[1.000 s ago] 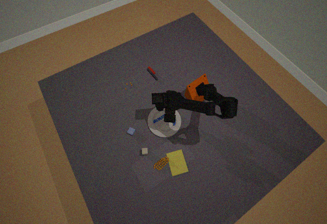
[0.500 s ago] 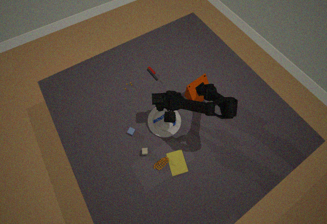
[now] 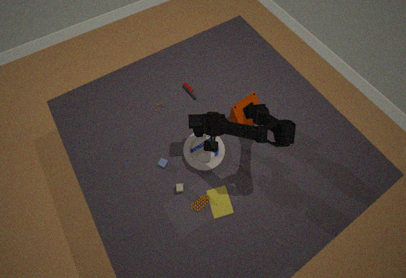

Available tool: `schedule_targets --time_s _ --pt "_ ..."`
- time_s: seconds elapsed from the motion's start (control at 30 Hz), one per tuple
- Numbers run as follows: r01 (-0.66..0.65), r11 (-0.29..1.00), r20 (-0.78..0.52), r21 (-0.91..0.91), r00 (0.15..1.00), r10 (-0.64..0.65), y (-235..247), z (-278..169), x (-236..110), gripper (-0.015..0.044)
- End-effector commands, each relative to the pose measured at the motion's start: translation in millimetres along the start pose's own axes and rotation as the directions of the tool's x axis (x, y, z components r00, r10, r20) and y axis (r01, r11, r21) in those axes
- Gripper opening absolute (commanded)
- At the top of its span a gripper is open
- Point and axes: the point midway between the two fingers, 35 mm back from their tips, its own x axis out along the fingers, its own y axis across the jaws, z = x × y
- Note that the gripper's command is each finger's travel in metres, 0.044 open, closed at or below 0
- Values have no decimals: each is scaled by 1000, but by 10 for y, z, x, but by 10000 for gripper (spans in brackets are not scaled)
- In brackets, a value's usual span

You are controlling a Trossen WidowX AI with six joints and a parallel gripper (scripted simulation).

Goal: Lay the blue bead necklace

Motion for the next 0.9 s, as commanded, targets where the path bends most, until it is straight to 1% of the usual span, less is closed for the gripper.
schedule_targets --time_s 0.0,0.8,0.87 --pt "3 1000 0 -3 1000 -3 -2 -2 -11 440" --pt "3 1000 0 -3 1000 -3 -2 -2 -11 440" --pt "4 997 1 -73 1000 -4 43 -8 -28 387"
